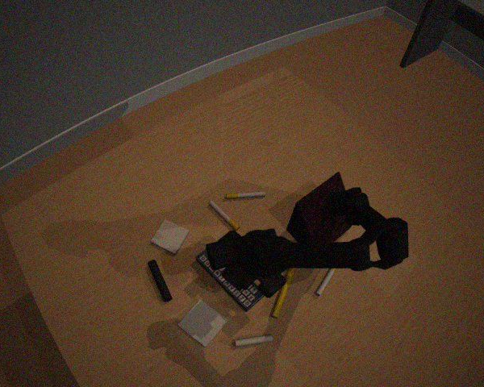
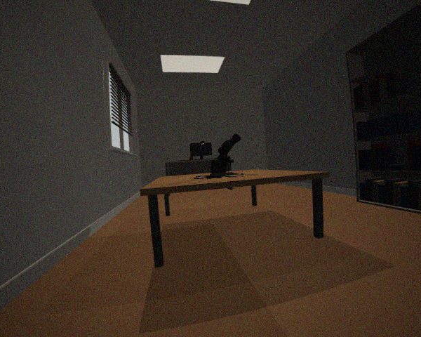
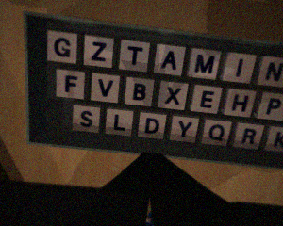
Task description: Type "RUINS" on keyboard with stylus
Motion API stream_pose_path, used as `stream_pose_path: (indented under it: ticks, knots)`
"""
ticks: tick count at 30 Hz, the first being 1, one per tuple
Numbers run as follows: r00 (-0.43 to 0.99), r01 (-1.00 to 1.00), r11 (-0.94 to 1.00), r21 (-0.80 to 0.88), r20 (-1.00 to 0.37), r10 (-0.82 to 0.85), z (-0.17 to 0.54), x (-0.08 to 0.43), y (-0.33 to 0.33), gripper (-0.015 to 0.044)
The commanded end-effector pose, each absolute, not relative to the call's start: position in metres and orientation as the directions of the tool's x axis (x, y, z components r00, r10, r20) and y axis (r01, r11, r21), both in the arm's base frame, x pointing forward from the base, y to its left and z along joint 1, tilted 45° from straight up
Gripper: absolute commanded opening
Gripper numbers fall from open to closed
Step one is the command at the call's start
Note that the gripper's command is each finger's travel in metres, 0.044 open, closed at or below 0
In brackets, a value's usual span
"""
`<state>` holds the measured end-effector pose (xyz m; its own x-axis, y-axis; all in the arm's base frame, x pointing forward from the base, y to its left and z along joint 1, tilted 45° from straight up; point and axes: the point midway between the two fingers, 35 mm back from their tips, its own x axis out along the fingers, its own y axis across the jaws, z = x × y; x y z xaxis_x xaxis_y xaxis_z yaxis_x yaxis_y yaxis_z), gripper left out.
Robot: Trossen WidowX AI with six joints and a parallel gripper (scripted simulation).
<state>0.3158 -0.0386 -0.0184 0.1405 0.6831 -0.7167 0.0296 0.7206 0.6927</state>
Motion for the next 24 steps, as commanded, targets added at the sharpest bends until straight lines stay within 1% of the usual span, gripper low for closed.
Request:
stream_pose_path:
  ticks: [1,7,12,23,24]
  knots:
    - [0.138,0.035,0.716,0.697,-0.713,0.687,-0.017,0.314,-0.034,0.0]
    - [0.138,0.035,0.716,0.697,-0.713,0.687,-0.015,0.314,-0.036,0.0]
    - [0.137,0.035,0.718,0.695,-0.715,0.686,0.024,0.306,-0.074,0.0]
    - [0.147,0.039,0.717,0.696,-0.713,0.685,0.022,0.308,-0.073,0.0]
    - [0.147,0.039,0.717,0.696,-0.713,0.685,0.022,0.308,-0.073,0.0026]
